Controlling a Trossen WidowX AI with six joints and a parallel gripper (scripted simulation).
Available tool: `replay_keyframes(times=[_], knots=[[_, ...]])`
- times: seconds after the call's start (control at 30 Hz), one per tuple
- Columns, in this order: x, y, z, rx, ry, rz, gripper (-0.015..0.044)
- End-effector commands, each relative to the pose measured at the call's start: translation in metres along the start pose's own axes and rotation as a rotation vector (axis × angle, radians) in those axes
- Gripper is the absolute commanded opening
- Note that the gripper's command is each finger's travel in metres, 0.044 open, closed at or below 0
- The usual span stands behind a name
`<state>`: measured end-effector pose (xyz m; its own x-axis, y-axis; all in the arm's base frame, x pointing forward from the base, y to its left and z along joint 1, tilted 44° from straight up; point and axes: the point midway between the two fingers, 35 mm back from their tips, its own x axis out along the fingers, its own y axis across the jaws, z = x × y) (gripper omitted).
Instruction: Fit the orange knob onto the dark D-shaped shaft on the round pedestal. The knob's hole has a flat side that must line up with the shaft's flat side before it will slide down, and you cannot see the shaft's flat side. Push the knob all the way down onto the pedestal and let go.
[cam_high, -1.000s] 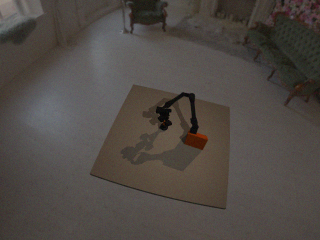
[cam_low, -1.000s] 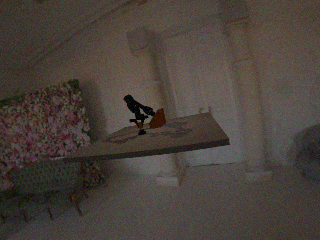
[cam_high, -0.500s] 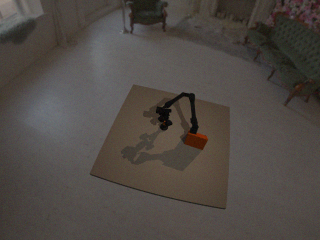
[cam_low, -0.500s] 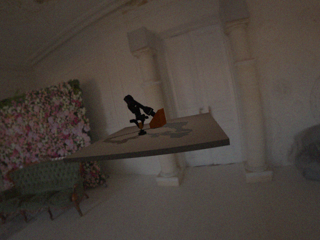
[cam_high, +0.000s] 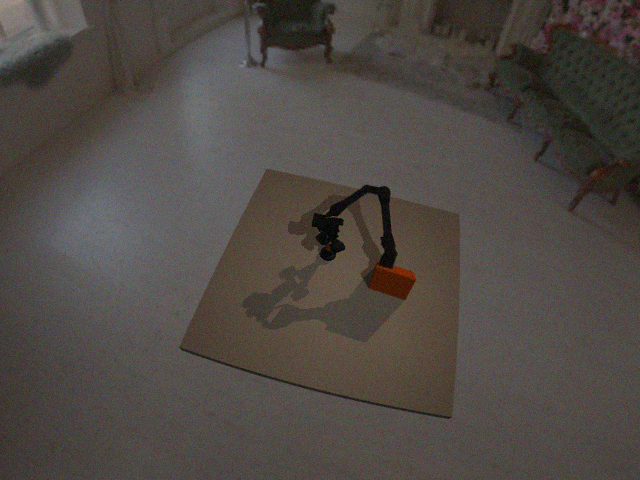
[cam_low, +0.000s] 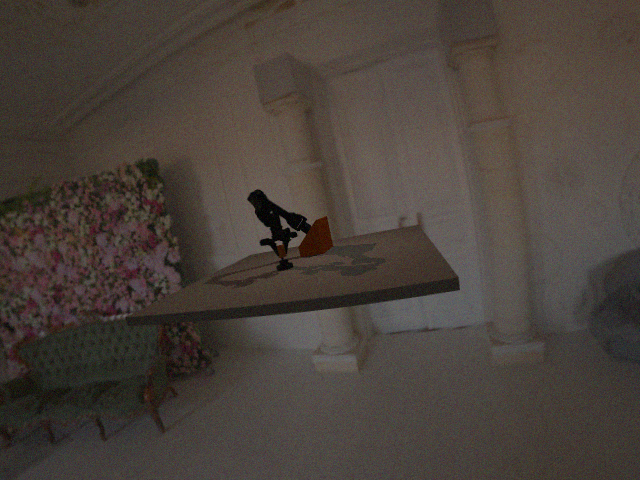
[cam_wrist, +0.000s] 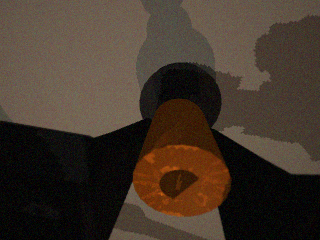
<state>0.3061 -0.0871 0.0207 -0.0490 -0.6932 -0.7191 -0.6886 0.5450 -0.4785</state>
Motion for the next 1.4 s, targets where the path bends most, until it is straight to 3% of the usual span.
replay_keyframes(times=[0.0,0.37,1.17,1.37], knots=[[-0.0029,-0.0015,-0.0005,-0.005,0.000,-0.001,0.0000],[-0.0046,-0.0036,0.0006,-0.211,0.000,-0.001,0.0000],[-0.0043,-0.0026,0.0011,-0.223,0.000,-0.001,0.0000],[-0.0041,-0.0009,-0.0008,-0.413,0.001,-0.001,0.0000]])
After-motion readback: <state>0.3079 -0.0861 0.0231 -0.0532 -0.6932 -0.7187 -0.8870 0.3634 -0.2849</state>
